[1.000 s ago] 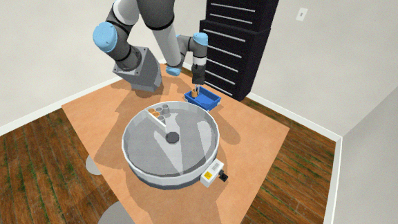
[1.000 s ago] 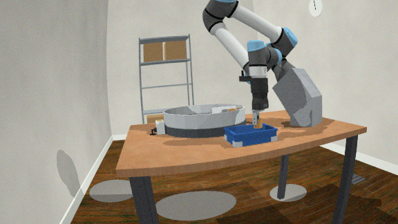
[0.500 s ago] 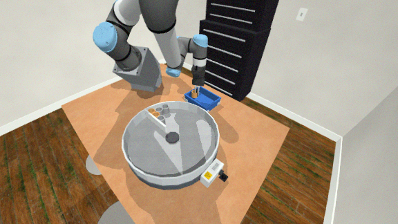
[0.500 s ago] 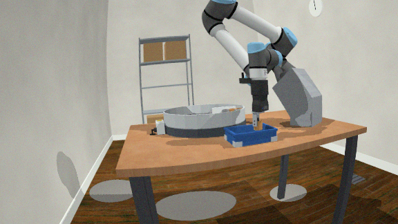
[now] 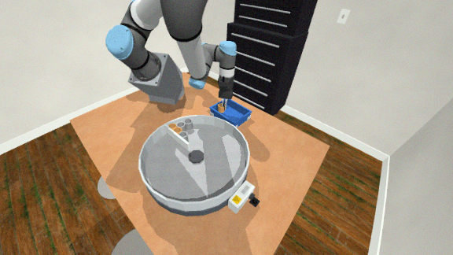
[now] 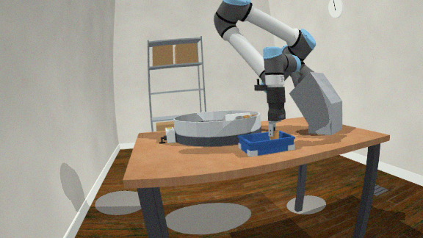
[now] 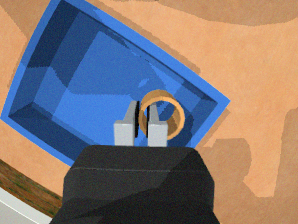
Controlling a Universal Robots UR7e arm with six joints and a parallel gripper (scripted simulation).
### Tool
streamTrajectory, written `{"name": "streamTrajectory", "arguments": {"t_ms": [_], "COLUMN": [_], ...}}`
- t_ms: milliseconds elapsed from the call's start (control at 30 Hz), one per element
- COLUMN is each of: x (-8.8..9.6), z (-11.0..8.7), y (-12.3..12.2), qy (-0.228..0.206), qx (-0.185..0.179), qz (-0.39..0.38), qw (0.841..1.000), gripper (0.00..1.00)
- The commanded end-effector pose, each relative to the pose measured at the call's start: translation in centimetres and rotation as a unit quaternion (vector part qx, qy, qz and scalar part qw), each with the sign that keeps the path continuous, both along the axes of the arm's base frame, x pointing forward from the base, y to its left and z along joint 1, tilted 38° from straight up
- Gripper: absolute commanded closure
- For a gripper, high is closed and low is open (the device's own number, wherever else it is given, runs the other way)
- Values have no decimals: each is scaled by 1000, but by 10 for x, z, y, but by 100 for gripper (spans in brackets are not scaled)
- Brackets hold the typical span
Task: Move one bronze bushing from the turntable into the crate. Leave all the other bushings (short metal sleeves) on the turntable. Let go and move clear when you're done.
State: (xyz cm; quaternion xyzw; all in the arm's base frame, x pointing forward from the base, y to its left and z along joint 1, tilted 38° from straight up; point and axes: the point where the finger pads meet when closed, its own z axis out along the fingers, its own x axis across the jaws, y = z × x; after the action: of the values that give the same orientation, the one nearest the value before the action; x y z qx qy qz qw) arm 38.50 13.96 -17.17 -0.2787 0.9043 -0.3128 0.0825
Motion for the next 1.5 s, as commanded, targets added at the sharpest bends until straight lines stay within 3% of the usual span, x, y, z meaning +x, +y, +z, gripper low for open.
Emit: {"name": "streamTrajectory", "arguments": {"t_ms": [0, 1467], "x": [1, 7], "z": [0, -15], "y": [0, -10], "qy": [-1, -1], "qx": [0, 0], "qz": [0, 0], "qw": [1000, 1000], "gripper": [100, 100]}}
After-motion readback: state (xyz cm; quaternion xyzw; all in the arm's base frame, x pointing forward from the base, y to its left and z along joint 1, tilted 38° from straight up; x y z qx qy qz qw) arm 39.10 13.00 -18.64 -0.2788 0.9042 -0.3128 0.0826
